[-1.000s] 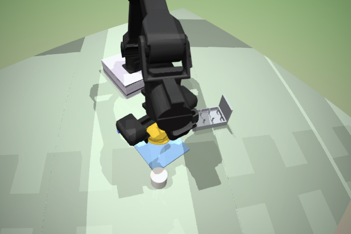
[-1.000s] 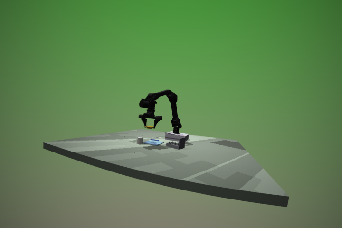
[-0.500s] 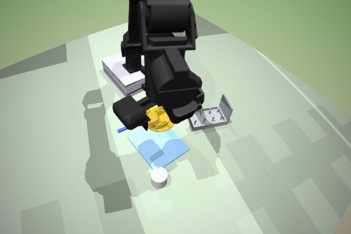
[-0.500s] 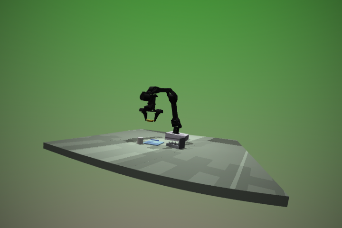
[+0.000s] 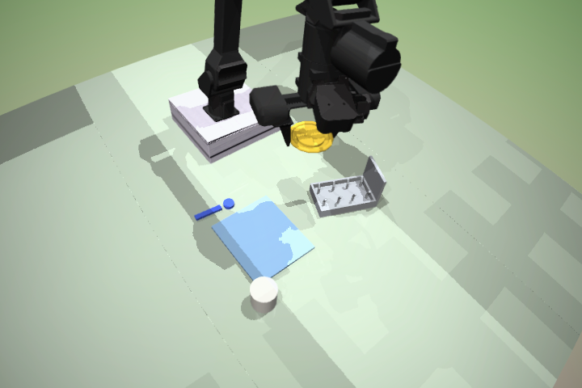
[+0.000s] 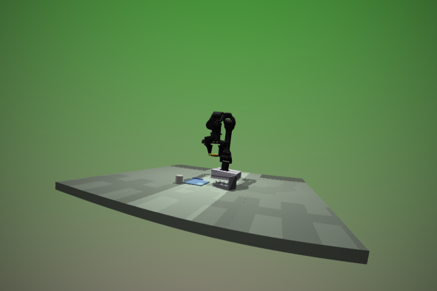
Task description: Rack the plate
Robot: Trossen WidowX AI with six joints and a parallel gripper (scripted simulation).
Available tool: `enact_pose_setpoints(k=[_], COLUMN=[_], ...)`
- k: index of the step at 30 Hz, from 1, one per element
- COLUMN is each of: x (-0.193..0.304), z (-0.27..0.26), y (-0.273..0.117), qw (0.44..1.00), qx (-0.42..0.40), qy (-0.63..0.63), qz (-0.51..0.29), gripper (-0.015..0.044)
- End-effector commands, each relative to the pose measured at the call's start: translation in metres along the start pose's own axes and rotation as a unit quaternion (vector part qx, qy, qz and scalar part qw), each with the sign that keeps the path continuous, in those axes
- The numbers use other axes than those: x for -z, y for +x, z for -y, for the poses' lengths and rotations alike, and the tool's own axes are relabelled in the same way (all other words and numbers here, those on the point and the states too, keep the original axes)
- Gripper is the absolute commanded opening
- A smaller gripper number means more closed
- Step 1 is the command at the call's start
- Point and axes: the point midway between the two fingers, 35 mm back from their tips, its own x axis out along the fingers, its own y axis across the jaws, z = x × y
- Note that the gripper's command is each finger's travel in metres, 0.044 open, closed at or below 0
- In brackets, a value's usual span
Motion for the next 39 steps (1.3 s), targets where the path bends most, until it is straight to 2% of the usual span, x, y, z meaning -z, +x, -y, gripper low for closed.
enact_pose_setpoints(k=[1, 6, 21, 39], x=[0.014, 0.012, -0.032, -0.058], z=[-0.007, -0.008, -0.036, -0.048], y=[0.003, 0.006, 0.067, 0.111], qw=[0.999, 1.000, 0.980, 0.895], qx=[-0.001, -0.009, -0.180, -0.345], qy=[0.033, 0.029, -0.074, -0.219], qz=[-0.001, 0.000, 0.051, 0.178], gripper=[0.0000, 0.0000, 0.0000, 0.0000])
